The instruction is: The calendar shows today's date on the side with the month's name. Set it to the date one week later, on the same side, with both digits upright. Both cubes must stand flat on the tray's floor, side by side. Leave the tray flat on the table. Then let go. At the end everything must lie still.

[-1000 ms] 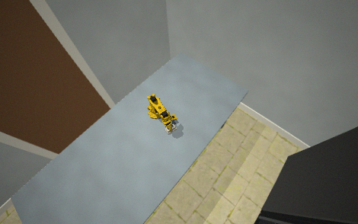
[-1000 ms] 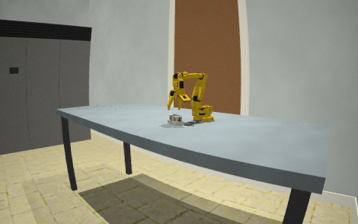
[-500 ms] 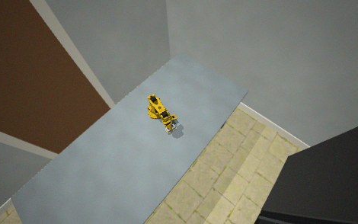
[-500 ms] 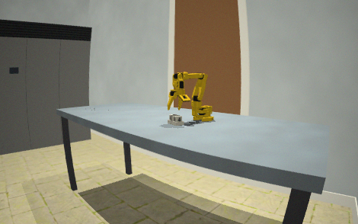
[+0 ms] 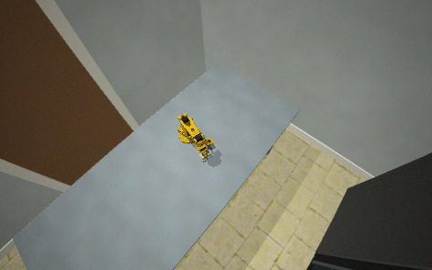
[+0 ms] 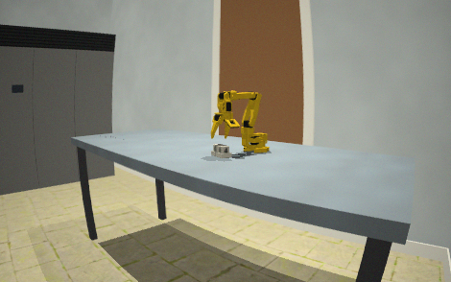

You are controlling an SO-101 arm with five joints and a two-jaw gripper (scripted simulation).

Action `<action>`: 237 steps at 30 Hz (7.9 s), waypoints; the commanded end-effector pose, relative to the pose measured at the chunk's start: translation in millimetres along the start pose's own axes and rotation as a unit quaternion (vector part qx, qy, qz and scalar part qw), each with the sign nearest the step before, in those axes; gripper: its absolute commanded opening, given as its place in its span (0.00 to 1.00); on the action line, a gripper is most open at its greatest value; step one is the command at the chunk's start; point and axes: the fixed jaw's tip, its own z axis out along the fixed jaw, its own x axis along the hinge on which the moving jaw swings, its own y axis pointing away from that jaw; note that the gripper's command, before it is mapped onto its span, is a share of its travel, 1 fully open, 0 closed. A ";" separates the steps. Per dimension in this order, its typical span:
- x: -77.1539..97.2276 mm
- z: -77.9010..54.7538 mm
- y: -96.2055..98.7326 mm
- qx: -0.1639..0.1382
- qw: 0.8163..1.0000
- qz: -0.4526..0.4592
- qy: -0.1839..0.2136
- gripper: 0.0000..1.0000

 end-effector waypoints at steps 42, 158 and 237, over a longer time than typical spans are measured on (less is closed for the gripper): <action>0.3 30.1 -7.1 0.017 1.000 0.007 -0.002 0.35; 0.1 -15.4 -11.9 0.017 1.000 0.007 -0.002 0.00; -187.4 3.8 71.9 0.025 0.834 -0.550 -0.015 0.00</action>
